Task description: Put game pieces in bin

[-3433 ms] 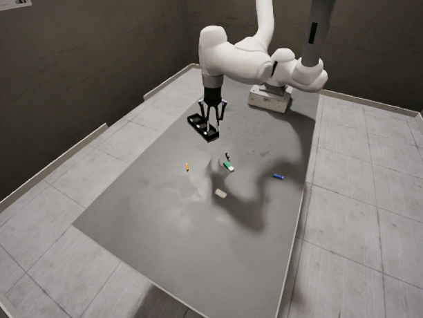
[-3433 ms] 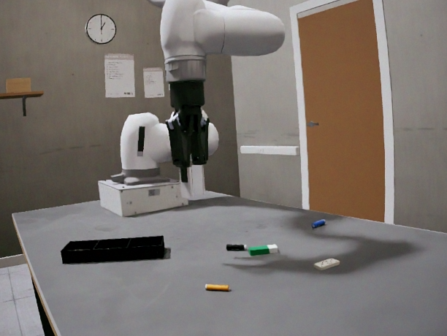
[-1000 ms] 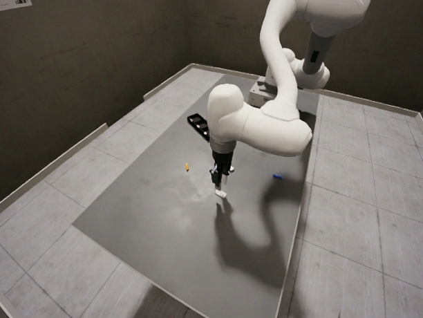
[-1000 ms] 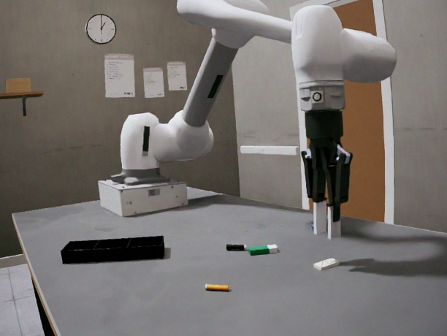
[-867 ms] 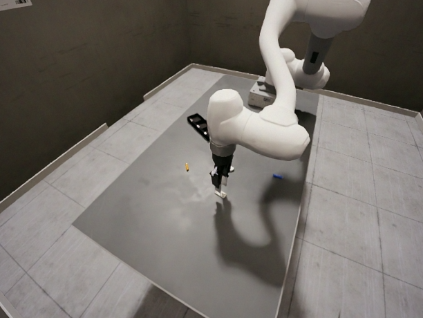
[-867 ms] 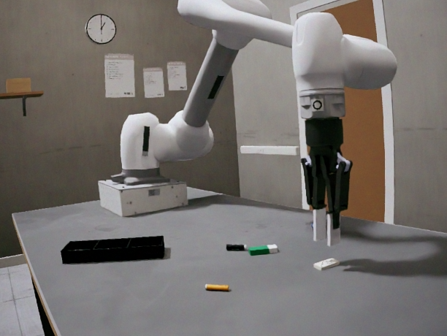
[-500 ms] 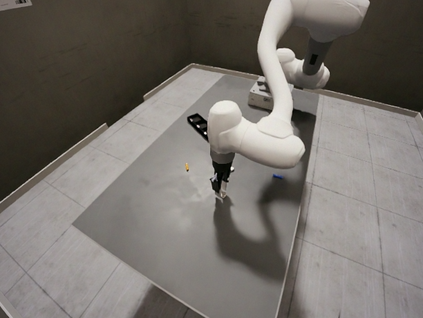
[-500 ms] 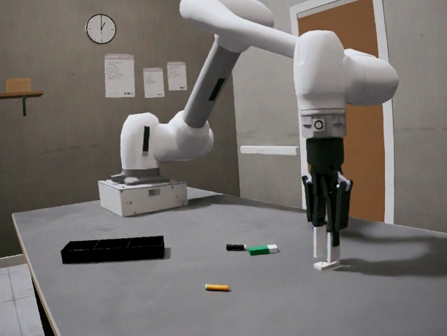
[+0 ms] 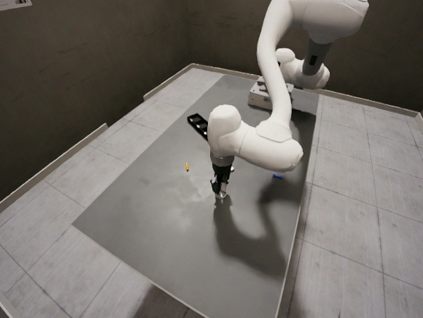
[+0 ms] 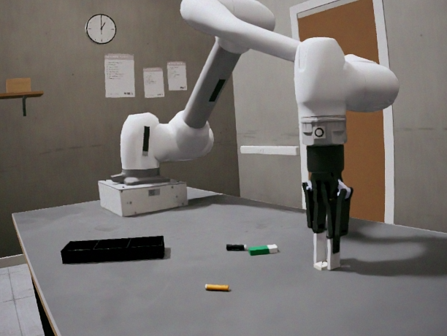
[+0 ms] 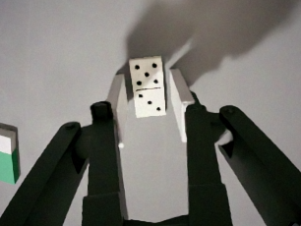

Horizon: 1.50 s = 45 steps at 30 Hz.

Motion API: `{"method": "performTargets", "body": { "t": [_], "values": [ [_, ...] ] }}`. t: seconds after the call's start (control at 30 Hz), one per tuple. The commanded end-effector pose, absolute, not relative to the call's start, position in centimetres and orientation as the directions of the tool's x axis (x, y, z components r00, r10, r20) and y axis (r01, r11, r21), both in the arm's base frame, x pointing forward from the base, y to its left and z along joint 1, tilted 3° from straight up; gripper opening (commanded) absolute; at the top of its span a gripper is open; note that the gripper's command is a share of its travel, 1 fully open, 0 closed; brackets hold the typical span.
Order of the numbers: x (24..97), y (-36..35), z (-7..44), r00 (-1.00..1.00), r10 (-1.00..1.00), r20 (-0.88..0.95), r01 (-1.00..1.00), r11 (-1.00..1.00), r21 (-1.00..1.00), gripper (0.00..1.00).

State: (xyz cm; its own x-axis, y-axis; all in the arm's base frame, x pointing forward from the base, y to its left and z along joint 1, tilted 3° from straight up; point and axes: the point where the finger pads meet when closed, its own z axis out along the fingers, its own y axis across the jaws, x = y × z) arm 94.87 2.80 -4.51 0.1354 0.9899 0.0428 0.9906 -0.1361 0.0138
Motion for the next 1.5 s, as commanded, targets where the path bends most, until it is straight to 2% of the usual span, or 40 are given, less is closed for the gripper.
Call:
{"method": "performTargets", "body": {
  "t": [0.0, 0.27, 0.3, 1.27, 1.47],
  "values": [
    [94.9, 2.8, -4.4, 0.135, 0.99, 0.043, 0.991, -0.136, 0.016, 0.32],
    [94.9, 2.8, -4.4, 0.135, 0.99, 0.043, 0.991, -0.136, 0.016, 0.32],
    [94.9, 2.8, -4.4, 0.135, 0.99, 0.043, 0.991, -0.136, 0.016, 0.21],
    [94.9, 2.8, -4.3, 0.135, 0.99, 0.043, 0.991, -0.136, 0.016, 0.21],
    [94.9, 2.8, -3.0, 0.135, 0.99, 0.043, 0.991, -0.136, 0.016, 0.21]
  ]
}}
